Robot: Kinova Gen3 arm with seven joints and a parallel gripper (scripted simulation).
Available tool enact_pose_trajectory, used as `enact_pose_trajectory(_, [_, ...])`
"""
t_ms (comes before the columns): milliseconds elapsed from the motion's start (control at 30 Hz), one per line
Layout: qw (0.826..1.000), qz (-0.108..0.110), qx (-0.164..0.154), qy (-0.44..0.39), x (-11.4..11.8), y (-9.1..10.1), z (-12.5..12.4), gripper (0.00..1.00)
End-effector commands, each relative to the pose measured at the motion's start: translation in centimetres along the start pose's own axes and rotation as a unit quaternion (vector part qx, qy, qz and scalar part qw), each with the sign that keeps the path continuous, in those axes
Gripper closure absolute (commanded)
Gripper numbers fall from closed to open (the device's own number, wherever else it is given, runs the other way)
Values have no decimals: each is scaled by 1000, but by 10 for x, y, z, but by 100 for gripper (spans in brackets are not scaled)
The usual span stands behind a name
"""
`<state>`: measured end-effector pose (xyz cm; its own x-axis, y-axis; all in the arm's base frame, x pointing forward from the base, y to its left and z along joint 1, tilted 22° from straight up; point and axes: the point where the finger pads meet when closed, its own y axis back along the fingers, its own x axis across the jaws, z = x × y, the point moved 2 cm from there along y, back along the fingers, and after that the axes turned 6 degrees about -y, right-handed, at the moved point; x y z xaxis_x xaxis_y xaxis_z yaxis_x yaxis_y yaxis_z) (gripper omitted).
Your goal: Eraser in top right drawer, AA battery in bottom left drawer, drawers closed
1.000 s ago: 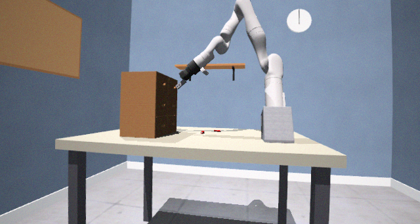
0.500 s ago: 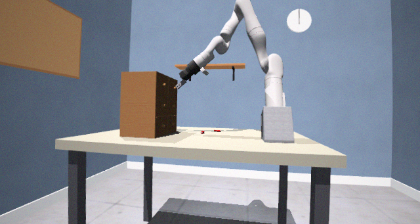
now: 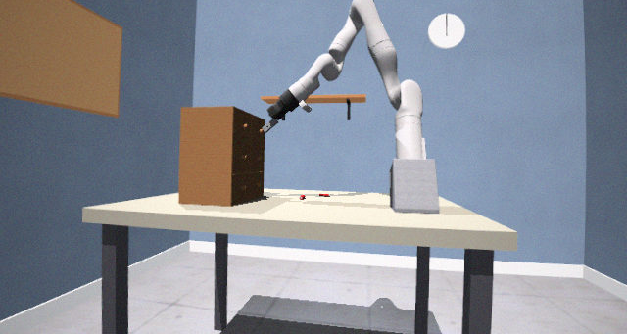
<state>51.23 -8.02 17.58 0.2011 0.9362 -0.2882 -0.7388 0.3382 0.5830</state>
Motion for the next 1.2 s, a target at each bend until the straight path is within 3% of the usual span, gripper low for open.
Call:
enact_pose_trajectory(0, [1000,0,1,7,-1,-2,0,100])
enact_pose_trajectory(533, [1000,0,1,7,-1,0,-1,100])
enact_pose_trajectory(900, [1000,0,4,9,-5,35,-33,100])
enact_pose_trajectory(1167, [1000,0,1,7,-5,37,-32,100])
